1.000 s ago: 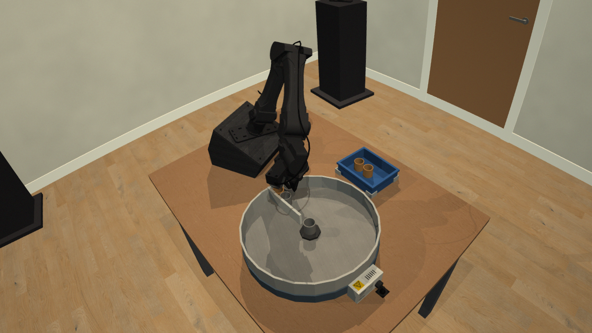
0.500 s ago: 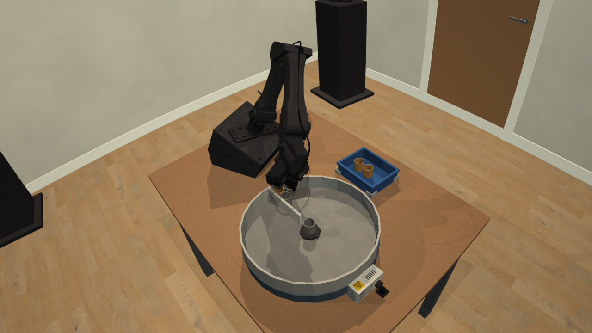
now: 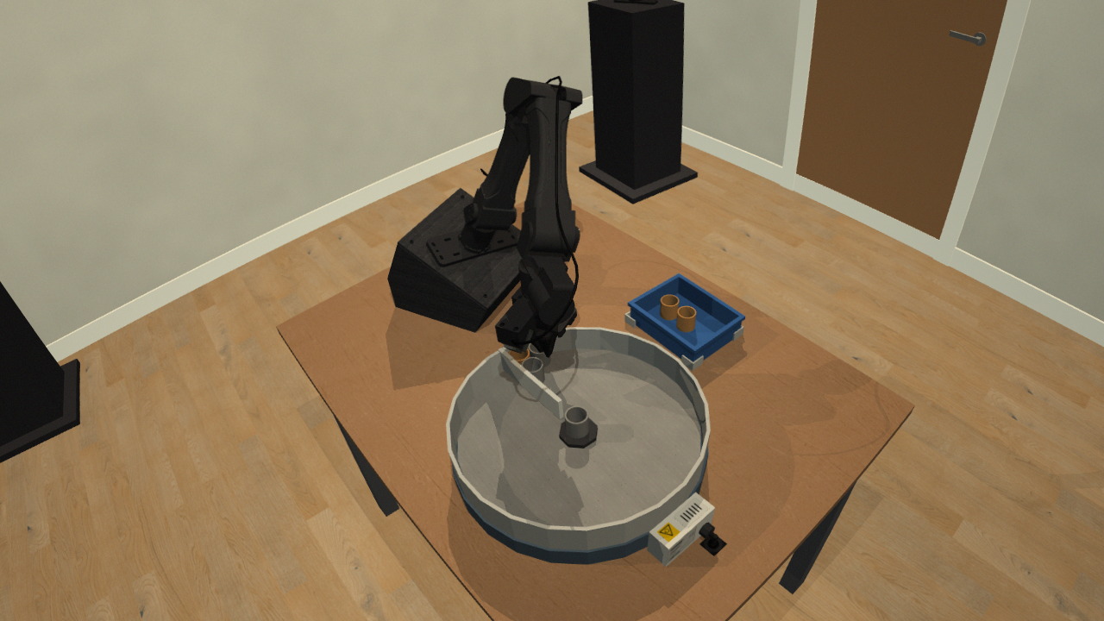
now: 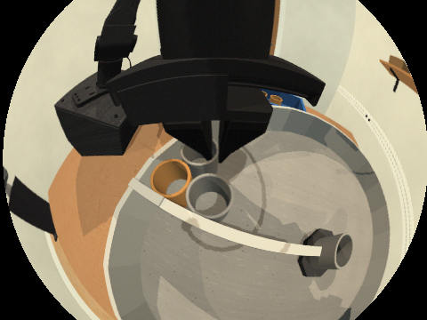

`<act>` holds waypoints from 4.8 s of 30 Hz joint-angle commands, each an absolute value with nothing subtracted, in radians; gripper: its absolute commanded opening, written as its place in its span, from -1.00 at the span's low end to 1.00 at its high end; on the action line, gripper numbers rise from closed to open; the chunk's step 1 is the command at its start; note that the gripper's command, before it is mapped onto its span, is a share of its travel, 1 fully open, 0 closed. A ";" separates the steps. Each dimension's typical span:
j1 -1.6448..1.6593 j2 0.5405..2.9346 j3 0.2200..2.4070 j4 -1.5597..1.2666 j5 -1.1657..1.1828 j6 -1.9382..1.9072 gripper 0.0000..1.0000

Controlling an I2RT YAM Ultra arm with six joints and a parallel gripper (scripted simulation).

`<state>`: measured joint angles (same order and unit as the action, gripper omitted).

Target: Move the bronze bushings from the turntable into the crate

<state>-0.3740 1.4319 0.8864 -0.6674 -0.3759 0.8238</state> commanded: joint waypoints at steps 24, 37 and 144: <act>-0.389 1.404 0.906 -0.683 -0.354 0.826 -1.00; -0.434 1.337 0.973 -0.825 -0.369 0.773 -1.00; -0.442 1.945 1.999 -1.275 -0.375 0.772 -1.00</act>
